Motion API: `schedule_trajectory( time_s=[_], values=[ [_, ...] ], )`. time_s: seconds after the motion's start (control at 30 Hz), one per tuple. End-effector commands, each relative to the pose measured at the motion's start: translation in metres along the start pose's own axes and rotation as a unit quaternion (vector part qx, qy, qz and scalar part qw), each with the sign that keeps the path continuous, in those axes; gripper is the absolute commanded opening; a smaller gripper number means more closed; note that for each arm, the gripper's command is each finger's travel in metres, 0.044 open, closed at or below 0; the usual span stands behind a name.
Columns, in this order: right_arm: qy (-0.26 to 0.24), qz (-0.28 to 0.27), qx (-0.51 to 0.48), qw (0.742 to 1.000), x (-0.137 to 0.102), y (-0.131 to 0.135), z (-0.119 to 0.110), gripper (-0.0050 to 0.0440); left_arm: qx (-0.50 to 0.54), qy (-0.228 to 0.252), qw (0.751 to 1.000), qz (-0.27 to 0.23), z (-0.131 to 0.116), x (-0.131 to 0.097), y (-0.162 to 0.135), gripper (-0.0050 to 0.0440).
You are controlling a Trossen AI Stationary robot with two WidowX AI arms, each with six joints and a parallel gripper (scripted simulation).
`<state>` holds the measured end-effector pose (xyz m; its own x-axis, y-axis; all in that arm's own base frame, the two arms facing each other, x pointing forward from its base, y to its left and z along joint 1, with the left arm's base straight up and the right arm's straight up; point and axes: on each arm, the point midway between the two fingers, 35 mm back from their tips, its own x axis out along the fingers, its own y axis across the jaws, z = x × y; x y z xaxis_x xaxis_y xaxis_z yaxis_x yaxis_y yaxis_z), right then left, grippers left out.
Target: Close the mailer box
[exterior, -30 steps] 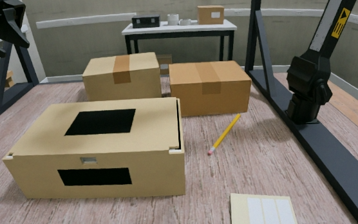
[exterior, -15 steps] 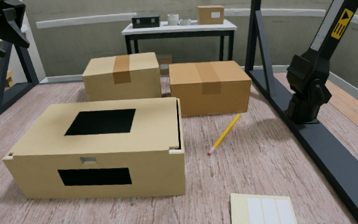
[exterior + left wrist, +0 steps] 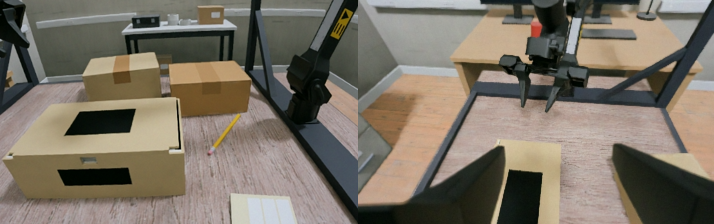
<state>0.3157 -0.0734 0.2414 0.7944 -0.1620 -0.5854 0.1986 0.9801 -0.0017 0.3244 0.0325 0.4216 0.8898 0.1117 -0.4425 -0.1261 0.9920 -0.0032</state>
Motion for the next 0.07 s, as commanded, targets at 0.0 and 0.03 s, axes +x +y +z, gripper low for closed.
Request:
schedule_trajectory(
  time_s=[0.0, 0.03],
  values=[
    [-0.017, 0.000, 0.001, 1.000, -0.0072, 0.0001, 0.0086, 0.0240, 0.001, -0.015, 1.000, 0.003, 0.0079, -0.0082, 0.0008, 0.0300],
    [-0.017, 0.000, 0.001, 1.000, -0.0072, 0.0001, 0.0086, 0.0240, 0.001, -0.015, 1.000, 0.003, 0.0079, -0.0082, 0.0008, 0.0300]
  ],
)
